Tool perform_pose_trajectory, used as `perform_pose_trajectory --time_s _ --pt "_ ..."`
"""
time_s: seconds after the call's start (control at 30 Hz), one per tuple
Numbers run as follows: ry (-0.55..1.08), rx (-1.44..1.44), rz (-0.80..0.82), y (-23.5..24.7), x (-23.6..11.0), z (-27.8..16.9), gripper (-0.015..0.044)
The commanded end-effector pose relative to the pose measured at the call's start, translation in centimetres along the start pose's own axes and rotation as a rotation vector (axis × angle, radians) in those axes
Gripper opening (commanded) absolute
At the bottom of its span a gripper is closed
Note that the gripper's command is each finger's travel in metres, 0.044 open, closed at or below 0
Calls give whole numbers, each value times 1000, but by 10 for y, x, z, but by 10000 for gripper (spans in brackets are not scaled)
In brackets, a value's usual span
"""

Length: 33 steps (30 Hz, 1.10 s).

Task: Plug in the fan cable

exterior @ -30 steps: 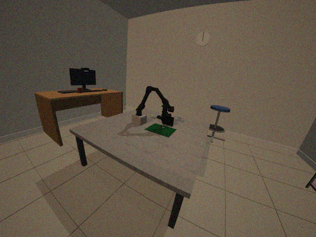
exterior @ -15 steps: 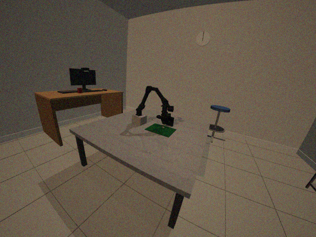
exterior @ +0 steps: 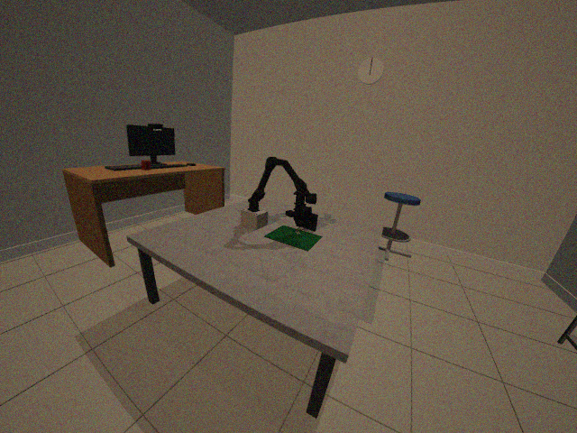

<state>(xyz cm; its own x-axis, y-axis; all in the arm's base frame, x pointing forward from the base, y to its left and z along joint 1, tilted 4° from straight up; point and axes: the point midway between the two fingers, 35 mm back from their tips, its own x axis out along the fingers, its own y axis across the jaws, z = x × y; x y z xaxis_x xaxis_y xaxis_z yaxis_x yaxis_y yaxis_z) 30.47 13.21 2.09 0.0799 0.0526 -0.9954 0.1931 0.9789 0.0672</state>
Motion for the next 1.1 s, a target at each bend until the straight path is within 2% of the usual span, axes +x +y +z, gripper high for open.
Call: perform_pose_trajectory --time_s 0.0,0.07,1.07 --pt "1 0 -7 -2 12 -1 0" --pt "1 -1 -7 -2 22 -1 0" --pt "1 -9 -7 -1 22 -1 0"
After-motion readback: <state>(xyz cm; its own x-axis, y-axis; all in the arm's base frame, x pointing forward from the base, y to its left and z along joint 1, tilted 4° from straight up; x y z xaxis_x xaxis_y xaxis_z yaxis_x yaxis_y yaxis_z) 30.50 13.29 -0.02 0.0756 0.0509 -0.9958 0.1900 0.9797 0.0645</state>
